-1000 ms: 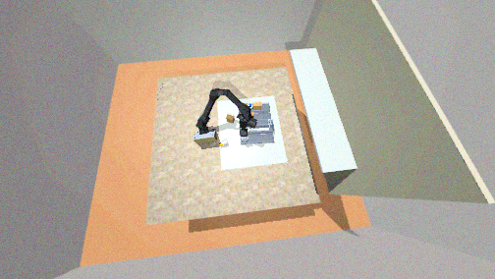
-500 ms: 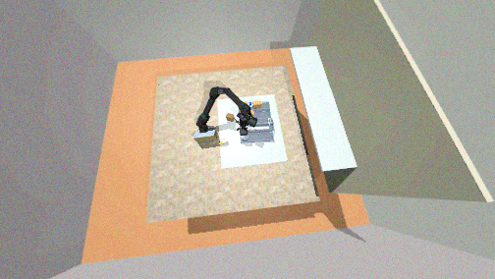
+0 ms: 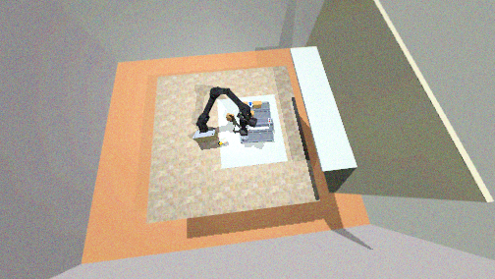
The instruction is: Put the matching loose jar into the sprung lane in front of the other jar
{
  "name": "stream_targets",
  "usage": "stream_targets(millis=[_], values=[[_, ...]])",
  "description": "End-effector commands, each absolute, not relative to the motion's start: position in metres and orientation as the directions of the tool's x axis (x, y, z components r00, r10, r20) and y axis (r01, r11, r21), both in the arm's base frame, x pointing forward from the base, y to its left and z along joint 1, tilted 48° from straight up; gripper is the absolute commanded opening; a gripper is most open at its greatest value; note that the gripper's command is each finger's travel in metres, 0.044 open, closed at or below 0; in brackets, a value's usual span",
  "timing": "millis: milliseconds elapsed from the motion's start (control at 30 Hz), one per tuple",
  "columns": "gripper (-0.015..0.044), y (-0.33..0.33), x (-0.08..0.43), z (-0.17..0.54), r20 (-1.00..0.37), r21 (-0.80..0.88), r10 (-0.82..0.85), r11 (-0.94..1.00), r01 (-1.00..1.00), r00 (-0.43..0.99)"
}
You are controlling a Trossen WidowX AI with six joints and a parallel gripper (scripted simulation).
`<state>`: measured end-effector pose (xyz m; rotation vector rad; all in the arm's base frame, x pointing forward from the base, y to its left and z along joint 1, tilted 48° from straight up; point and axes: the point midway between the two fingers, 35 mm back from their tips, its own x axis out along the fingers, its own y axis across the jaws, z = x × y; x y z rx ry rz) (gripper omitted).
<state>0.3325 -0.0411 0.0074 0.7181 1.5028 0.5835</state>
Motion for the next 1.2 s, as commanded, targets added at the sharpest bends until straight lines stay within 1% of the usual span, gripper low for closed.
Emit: stream_targets(millis=[0,1167], values=[[0.0,-0.0397,0.3356,0.0074,-0.67,0.74,0.742,0.667,0.083,0.02],[0.0,-0.032,0.3334,0.001,-0.67,0.741,0.742,0.667,0.083,0.02]])
